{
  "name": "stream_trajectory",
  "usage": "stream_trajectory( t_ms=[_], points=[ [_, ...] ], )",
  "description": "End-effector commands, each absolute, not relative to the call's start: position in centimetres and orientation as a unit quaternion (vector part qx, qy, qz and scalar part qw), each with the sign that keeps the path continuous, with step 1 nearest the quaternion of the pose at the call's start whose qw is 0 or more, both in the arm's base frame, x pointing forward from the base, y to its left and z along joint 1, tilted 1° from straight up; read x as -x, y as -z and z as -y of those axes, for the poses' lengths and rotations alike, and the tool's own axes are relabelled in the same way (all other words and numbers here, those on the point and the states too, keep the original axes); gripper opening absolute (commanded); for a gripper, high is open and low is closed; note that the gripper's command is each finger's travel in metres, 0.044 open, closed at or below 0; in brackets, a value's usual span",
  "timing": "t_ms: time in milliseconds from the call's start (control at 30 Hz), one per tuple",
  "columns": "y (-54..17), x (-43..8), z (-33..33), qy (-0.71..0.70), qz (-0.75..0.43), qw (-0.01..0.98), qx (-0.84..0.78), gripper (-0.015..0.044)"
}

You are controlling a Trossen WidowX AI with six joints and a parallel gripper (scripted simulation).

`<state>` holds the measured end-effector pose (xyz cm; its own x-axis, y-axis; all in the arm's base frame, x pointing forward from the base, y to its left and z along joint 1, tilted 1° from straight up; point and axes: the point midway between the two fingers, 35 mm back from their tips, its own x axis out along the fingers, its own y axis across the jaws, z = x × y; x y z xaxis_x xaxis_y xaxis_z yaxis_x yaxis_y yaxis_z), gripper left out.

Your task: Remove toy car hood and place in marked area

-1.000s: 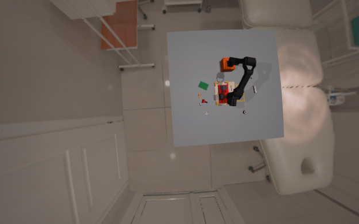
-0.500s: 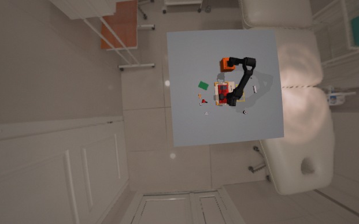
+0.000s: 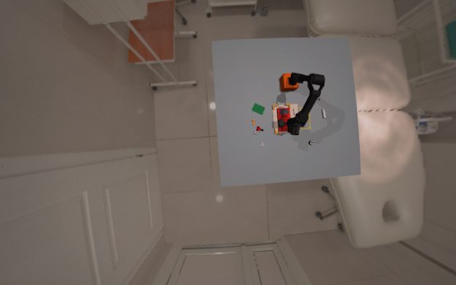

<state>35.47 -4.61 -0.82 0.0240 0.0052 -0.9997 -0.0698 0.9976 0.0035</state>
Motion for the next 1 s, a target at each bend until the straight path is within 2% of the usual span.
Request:
stream_trajectory(
  t_ms=[0, 133, 267, 567, 900, 967],
  points=[
    [1.09, -35.45, 4.68, -0.025, -0.699, 0.715, 0.025, 0.044],
    [1.29, -35.45, 4.68, -0.025, -0.699, 0.715, 0.025, 0.044],
    [1.06, -35.48, 4.61, -0.026, -0.698, 0.715, 0.023, 0.0335],
    [1.06, -35.48, 4.61, -0.026, -0.698, 0.715, 0.023, 0.0275],
    [0.58, -35.48, 4.62, -0.026, -0.698, 0.715, 0.023, 0.0012],
    [0.44, -35.49, 4.62, -0.026, -0.698, 0.715, 0.023, 0.0]
  ],
)
